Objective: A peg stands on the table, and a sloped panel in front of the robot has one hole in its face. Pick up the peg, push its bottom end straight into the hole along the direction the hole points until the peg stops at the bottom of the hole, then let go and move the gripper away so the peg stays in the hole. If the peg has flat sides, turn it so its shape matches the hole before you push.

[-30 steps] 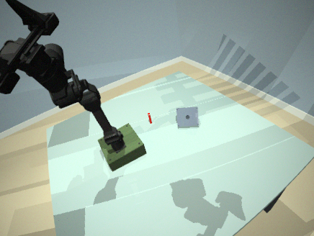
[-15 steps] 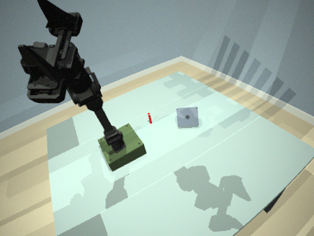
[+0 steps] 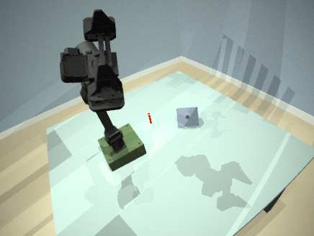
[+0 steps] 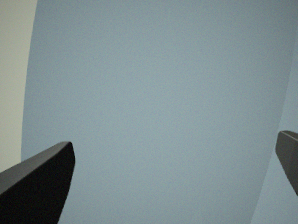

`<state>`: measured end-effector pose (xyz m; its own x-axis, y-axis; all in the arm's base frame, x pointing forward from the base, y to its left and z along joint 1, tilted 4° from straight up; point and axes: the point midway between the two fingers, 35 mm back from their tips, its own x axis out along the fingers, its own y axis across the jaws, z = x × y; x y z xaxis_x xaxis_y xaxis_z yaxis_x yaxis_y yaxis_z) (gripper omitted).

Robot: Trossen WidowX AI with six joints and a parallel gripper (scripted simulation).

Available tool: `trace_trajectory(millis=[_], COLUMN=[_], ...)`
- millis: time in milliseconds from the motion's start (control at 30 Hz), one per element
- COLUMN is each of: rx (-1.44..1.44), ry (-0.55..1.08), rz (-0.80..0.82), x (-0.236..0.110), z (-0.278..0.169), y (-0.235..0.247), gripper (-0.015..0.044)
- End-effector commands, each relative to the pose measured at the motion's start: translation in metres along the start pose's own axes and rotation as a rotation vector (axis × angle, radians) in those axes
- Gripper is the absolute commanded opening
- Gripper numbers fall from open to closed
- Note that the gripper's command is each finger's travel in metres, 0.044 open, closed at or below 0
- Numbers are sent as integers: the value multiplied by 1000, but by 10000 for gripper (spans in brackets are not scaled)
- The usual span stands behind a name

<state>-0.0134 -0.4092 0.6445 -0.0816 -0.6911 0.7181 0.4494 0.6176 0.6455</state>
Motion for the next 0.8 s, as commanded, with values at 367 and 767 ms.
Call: trace_trajectory(millis=[367,767], rx=[245,436], ry=[252,430], rz=[-151,-295], x=[-27,-62], z=[-103,-184], y=[-14,-19], gripper=[440,440])
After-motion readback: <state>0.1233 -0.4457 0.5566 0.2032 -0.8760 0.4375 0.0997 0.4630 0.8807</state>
